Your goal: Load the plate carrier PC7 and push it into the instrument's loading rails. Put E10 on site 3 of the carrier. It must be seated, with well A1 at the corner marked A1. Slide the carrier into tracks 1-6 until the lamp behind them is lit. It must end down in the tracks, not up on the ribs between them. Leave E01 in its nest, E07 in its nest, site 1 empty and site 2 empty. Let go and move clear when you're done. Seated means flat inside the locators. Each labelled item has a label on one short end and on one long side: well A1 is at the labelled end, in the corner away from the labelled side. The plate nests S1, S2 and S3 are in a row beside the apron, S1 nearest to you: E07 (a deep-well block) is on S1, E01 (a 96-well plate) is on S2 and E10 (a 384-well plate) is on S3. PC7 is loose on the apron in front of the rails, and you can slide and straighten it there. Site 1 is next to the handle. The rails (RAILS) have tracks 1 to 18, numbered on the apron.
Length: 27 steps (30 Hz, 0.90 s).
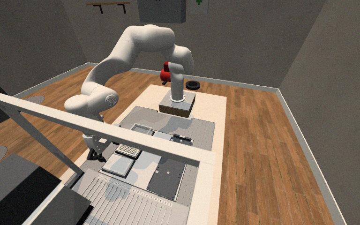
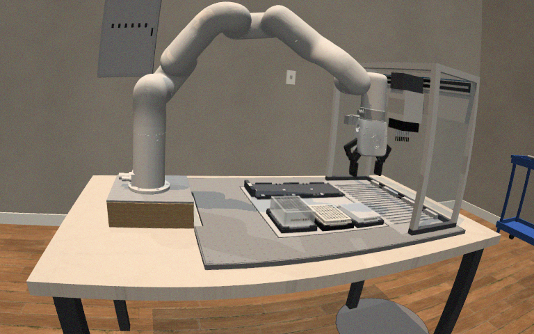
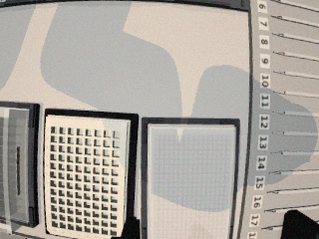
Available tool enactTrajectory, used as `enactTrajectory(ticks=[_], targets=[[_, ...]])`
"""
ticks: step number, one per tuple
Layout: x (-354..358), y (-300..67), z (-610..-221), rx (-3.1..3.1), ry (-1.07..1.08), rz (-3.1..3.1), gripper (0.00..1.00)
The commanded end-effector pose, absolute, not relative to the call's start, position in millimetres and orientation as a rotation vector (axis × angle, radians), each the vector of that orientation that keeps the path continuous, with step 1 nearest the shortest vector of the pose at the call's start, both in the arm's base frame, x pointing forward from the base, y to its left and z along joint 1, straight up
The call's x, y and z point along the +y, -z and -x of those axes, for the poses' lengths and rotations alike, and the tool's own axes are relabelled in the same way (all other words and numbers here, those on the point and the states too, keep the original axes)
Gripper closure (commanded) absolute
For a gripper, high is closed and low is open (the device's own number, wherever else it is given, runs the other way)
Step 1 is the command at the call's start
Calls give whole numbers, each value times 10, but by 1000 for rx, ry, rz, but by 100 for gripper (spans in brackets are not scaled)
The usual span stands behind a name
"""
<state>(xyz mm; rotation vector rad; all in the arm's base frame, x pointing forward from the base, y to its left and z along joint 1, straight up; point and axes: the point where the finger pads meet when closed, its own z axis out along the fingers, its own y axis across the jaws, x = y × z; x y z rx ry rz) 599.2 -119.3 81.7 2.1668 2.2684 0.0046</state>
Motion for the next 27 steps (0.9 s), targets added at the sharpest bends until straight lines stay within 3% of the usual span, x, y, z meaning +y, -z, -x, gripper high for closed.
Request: enactTrajectory(ticks=[1,27], targets=[[-1196,-821,-6006,2265,-9,-2164,0],[-1198,-421,-6009,2266,-8,-2164,0]])
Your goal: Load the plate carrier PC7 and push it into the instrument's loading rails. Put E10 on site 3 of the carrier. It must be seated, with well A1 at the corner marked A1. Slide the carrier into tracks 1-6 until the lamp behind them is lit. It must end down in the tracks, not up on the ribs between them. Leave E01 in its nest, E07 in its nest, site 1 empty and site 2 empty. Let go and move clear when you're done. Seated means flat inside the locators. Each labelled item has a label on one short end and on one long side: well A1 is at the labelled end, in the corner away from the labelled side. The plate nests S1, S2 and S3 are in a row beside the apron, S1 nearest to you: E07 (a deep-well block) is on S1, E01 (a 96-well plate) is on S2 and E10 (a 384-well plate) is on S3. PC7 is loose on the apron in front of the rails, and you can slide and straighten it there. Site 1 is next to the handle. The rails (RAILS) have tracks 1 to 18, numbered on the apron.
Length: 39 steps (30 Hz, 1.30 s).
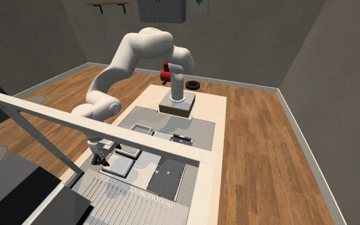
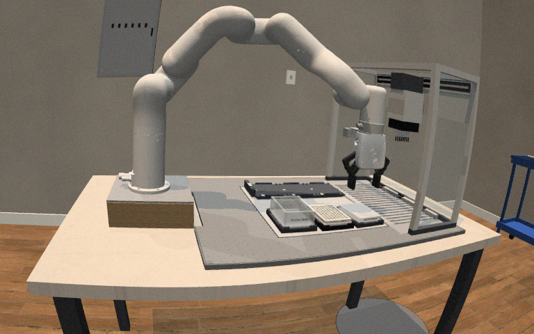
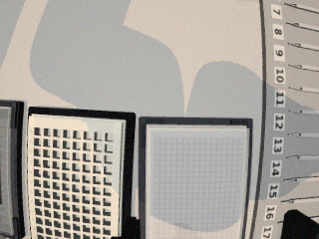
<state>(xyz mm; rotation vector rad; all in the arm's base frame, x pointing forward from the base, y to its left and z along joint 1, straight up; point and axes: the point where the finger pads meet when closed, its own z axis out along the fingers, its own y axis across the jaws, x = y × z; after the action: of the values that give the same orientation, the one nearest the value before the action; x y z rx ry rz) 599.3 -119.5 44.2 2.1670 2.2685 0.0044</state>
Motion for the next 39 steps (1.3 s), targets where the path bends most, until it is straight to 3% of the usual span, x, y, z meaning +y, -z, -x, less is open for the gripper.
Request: enactTrajectory(ticks=[1,39], targets=[[-1198,-421,-6009,2266,-8,-2164,0],[-1200,81,-6012,2266,-8,-2164,0]])
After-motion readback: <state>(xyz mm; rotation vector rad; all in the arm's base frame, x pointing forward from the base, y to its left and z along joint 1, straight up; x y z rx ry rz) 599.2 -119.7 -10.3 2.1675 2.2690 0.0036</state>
